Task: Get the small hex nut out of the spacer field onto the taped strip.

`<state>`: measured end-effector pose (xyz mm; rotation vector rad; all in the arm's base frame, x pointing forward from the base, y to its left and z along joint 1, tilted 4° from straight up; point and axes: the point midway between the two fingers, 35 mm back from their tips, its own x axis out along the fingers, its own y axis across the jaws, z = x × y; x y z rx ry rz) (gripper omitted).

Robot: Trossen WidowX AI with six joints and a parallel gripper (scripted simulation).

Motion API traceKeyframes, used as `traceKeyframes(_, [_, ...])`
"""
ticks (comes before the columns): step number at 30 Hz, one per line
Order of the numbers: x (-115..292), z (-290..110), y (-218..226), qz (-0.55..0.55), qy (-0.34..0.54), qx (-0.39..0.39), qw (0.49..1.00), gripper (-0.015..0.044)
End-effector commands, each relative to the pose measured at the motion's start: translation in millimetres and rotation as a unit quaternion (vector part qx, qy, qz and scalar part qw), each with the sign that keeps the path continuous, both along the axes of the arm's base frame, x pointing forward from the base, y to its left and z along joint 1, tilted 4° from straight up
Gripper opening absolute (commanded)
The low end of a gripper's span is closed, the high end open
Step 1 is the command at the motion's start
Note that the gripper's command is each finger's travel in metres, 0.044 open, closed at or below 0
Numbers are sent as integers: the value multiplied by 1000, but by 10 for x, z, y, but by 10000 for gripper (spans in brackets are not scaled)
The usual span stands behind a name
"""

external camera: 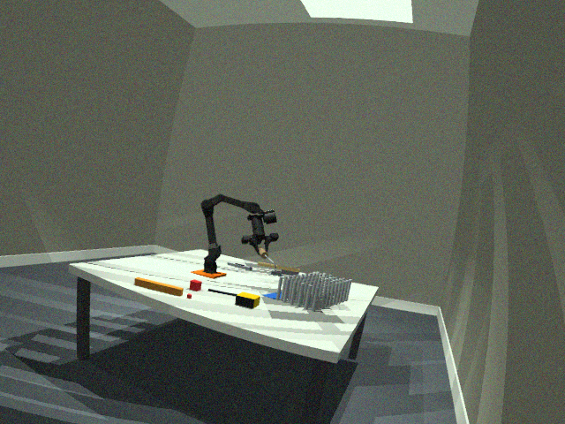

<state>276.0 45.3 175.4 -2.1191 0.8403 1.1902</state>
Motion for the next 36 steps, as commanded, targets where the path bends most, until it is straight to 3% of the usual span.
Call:
traceKeyframes(1, [52, 32, -70, -49, -8, 23, 998, 0])
traceKeyframes(19, [221, 59, -557, -294, -36, 117, 948, 0])
traceKeyframes(36, [304, 88, -1074, -500, -75, 190, 841, 0])
